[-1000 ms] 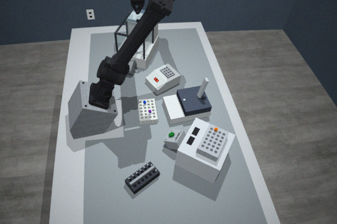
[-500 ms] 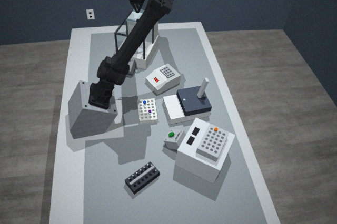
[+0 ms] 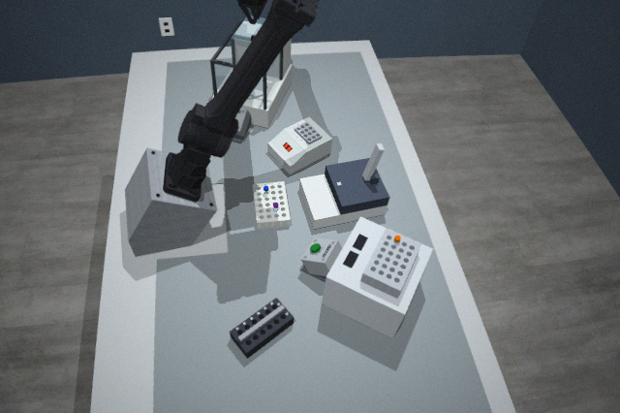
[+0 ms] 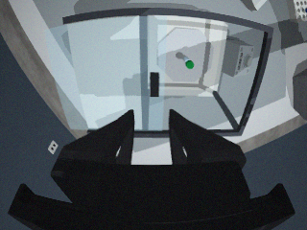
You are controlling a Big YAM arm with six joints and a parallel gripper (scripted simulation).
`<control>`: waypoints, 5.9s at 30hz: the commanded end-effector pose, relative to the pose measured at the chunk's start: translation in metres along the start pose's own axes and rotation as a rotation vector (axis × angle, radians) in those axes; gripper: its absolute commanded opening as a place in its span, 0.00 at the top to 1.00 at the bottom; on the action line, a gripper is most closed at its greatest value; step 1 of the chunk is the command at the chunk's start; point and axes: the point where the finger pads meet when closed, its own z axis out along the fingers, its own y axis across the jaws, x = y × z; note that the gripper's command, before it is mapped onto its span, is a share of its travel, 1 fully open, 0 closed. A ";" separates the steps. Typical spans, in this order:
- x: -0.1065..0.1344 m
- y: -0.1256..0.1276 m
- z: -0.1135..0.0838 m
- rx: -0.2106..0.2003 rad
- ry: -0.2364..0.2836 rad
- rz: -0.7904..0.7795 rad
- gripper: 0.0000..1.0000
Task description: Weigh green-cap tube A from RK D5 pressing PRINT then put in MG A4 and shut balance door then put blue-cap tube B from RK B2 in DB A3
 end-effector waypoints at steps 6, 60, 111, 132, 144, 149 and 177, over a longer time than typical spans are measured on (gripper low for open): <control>-0.006 0.003 0.017 -0.001 -0.003 0.014 0.70; -0.003 0.010 0.047 -0.023 0.005 0.020 0.70; 0.002 -0.010 0.044 -0.024 0.008 0.011 0.94; 0.002 -0.028 0.045 -0.025 0.006 0.014 0.94; 0.001 -0.040 0.045 -0.023 0.006 0.013 0.94; 0.001 -0.043 0.045 -0.024 0.006 0.014 0.94; 0.001 -0.070 0.046 -0.021 0.006 0.013 0.94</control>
